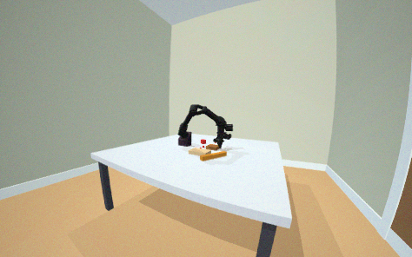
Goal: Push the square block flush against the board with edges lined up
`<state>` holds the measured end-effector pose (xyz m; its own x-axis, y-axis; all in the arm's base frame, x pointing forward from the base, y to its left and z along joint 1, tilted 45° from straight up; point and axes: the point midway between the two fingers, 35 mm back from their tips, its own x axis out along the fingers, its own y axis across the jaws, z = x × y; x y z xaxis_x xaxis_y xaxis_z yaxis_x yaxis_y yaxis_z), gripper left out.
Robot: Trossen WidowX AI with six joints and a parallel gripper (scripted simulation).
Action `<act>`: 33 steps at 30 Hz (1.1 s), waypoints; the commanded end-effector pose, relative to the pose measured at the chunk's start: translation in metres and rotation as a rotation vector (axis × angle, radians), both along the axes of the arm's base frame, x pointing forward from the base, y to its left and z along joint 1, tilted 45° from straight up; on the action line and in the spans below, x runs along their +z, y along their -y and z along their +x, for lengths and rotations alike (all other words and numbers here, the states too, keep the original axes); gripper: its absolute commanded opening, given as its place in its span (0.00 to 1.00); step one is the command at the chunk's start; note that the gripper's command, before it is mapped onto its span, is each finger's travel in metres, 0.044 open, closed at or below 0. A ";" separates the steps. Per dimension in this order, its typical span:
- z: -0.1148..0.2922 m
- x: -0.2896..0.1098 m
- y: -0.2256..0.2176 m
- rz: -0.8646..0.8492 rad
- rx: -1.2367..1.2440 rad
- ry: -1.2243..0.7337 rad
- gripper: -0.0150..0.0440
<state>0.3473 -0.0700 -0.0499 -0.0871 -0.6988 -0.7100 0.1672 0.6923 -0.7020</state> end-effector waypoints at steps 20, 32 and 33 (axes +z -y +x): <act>0.035 0.001 0.010 -0.001 -0.003 -0.008 0.25; 0.036 0.039 -0.031 0.002 -0.003 -0.008 0.25; 0.036 0.036 -0.030 0.000 0.013 -0.004 0.25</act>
